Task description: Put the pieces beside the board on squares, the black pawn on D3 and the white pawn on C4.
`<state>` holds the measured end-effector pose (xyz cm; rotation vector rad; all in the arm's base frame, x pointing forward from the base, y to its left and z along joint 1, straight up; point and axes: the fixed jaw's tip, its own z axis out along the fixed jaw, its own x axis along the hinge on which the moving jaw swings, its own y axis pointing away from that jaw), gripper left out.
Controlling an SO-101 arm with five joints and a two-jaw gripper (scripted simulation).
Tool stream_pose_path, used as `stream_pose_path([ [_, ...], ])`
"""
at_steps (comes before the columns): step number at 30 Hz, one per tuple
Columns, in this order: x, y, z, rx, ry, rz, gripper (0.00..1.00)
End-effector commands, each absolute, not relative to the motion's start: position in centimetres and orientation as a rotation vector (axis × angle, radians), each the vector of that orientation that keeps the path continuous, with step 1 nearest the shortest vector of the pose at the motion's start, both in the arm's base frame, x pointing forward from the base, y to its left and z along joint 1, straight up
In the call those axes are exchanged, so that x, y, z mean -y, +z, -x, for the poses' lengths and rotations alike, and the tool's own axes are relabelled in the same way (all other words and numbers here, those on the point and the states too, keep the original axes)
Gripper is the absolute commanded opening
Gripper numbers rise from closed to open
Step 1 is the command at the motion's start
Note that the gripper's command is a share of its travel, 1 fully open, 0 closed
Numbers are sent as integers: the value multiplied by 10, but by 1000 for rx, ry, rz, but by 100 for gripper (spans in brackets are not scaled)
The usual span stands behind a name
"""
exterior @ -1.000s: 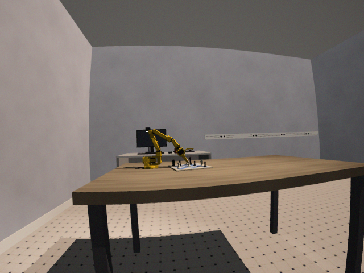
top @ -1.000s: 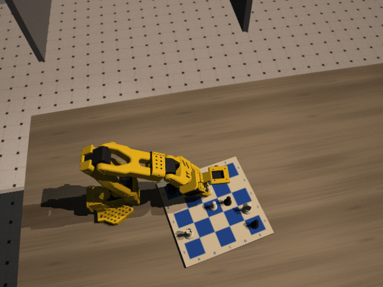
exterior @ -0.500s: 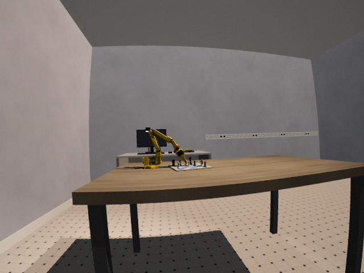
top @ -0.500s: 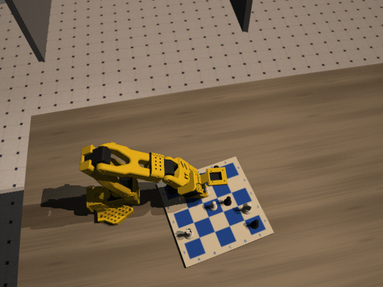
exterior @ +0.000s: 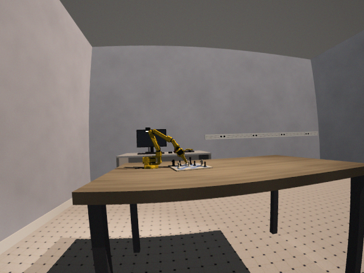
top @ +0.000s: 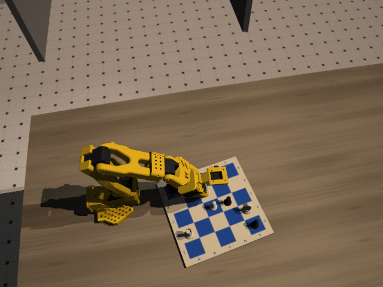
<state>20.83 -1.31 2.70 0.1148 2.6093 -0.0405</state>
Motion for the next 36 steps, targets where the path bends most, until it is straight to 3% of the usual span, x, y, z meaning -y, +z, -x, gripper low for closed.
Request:
stream_pose_path([
  [1, 13, 33, -213, -2594, -40, -107, 0],
  [36, 13, 25, -214, -2594, -40, -107, 0],
])
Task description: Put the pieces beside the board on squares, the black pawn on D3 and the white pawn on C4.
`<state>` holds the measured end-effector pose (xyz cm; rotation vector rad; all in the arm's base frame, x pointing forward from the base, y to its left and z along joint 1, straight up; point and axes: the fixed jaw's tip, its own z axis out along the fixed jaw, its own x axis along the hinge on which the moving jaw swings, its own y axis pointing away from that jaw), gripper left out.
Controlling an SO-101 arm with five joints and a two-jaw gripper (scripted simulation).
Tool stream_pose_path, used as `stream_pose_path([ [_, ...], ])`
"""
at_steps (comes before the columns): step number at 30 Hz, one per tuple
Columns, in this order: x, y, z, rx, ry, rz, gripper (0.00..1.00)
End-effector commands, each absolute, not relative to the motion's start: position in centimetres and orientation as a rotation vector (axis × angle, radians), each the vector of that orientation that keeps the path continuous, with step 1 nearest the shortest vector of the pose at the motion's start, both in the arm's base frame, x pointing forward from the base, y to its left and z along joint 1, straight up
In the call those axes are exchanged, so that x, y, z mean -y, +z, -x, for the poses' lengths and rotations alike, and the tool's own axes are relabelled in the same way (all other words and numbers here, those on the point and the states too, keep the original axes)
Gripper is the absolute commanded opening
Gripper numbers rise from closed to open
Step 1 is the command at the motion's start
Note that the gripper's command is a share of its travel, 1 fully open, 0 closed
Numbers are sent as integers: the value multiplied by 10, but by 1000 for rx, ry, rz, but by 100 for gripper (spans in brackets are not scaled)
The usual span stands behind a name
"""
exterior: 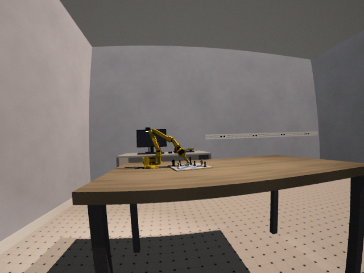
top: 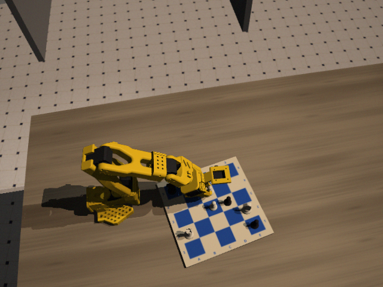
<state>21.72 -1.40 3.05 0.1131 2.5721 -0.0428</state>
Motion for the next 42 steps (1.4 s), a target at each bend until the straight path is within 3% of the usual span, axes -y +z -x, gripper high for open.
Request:
stream_pose_path([
  [1, 13, 25, -214, -2594, -40, -107, 0],
  [22, 12, 15, -207, -2596, -40, -103, 0],
  [42, 12, 15, -207, -2596, -40, -103, 9],
])
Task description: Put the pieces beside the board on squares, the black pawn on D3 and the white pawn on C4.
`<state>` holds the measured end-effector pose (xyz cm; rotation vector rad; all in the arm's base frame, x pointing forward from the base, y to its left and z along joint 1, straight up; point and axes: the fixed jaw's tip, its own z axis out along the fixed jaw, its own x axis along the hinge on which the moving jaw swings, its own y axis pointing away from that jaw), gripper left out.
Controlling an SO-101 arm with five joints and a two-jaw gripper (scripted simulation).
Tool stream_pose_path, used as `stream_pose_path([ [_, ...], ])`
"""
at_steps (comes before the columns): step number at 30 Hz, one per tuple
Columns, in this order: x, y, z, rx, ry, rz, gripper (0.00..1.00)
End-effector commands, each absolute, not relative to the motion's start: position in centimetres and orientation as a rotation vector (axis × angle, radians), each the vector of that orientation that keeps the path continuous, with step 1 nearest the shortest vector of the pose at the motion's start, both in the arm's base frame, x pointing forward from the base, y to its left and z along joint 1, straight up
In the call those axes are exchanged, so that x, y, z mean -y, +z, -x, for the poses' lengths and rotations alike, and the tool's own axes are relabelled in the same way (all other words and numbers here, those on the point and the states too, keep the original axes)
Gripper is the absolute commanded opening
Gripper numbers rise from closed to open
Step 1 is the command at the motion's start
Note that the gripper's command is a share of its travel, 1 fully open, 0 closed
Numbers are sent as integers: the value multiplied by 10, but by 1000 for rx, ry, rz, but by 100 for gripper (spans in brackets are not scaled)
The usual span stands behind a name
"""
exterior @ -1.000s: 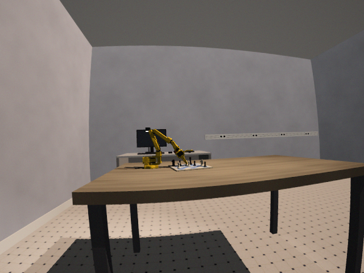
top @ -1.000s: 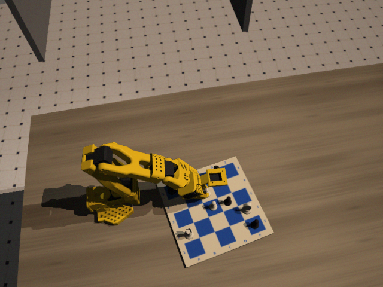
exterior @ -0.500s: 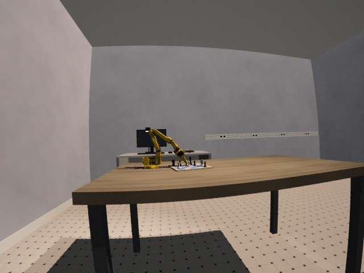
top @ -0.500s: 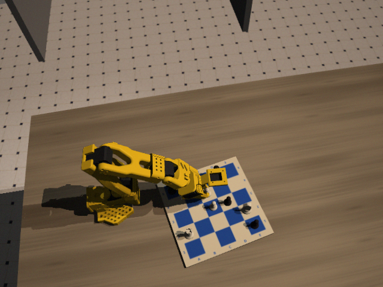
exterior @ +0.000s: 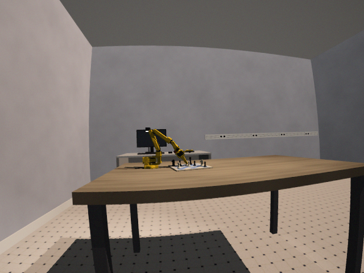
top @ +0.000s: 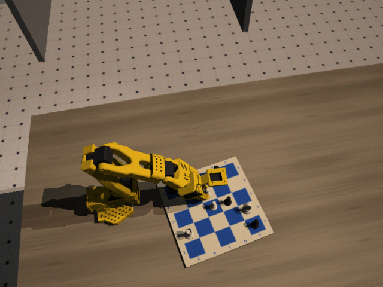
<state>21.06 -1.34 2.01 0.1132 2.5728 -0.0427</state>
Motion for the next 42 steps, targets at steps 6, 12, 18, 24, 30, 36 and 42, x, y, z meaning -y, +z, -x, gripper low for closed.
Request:
stream_pose_path([
  [6, 11, 15, -207, -2596, -38, -103, 9],
  [12, 10, 15, -207, -2596, -33, -102, 9],
  [18, 8, 15, -207, -2595, -28, -100, 9],
  [24, 9, 16, -207, -2595, -29, -103, 9],
  [30, 9, 16, -206, -2595, -30, -105, 9],
  [36, 9, 16, -206, -2595, -30, -105, 9],
  [42, 10, 17, -206, -2595, -31, -110, 9],
])
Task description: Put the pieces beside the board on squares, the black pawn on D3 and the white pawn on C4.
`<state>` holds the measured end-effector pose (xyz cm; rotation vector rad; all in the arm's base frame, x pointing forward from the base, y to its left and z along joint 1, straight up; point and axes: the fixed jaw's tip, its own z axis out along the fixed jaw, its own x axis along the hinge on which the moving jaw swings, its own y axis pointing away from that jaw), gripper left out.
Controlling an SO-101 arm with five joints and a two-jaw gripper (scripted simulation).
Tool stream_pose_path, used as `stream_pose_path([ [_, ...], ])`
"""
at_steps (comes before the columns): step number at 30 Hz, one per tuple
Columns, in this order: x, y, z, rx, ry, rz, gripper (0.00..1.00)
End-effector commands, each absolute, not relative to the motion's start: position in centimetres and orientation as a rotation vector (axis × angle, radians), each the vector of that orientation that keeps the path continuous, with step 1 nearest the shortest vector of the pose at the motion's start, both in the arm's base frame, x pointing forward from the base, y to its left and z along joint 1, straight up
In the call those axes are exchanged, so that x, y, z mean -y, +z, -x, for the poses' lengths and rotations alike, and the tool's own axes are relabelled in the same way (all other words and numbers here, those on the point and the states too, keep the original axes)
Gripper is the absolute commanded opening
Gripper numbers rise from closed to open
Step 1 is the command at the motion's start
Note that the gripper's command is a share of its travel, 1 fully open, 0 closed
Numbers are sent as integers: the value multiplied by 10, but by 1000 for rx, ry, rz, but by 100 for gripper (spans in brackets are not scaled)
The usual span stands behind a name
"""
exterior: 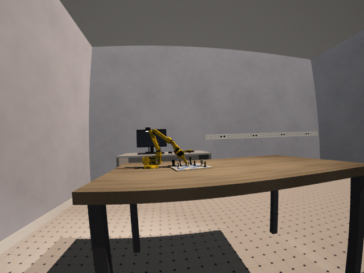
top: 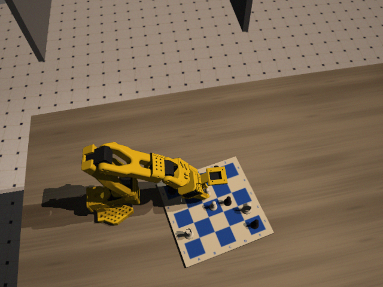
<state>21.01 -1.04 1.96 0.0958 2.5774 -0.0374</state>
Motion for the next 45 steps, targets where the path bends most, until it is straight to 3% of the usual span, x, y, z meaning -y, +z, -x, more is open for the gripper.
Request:
stream_pose_path([
  [1, 10, 17, -206, -2595, -31, -110, 9],
  [20, 10, 22, -206, -2595, -31, -110, 9],
  [45, 10, 68, -205, -2594, -31, -110, 9],
])
